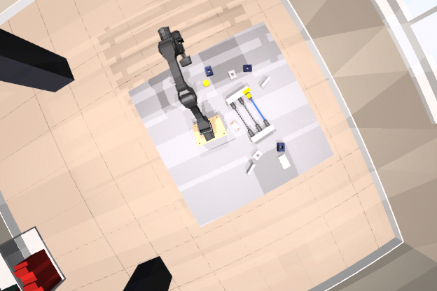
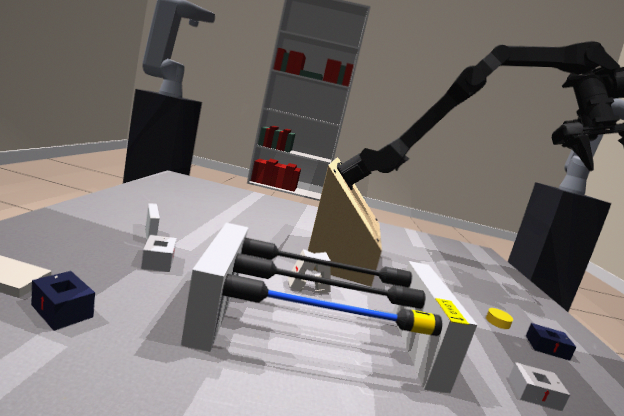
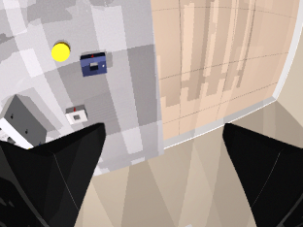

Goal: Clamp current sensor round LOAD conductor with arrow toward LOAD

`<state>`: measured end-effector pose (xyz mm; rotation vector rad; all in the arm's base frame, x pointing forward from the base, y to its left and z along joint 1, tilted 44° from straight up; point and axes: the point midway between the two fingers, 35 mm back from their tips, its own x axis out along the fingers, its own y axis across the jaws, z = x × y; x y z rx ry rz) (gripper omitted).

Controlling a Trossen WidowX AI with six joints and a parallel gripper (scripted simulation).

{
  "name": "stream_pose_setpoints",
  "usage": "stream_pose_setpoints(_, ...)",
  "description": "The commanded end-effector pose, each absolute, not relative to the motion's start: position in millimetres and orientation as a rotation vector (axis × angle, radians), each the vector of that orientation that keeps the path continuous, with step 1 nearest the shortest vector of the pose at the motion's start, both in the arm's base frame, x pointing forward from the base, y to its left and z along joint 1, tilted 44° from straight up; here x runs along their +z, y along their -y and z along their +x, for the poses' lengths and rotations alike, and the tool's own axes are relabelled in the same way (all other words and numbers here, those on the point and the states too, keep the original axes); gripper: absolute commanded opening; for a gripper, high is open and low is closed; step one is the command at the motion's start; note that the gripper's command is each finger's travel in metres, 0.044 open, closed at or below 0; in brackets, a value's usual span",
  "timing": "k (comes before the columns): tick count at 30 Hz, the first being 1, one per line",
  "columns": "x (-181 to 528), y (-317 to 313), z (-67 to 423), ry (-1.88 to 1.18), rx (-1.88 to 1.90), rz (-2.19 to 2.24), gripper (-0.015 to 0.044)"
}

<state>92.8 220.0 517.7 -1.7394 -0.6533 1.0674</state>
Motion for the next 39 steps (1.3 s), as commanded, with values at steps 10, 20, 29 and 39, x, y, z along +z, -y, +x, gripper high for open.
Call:
stream_pose_setpoints(10, 493, -221, 173, 0.269, 0.863, -1.3, 0.044)
stream_pose_setpoints(20, 441, -168, 268, 0.037, 0.523, -0.772, 0.044)
stream_pose_setpoints(29, 376, -76, 316, -0.005, 0.209, -0.311, 0.044)
stream_pose_setpoints(39, 323, 0, 316, 0.05, 0.0, 0.0, 0.044)
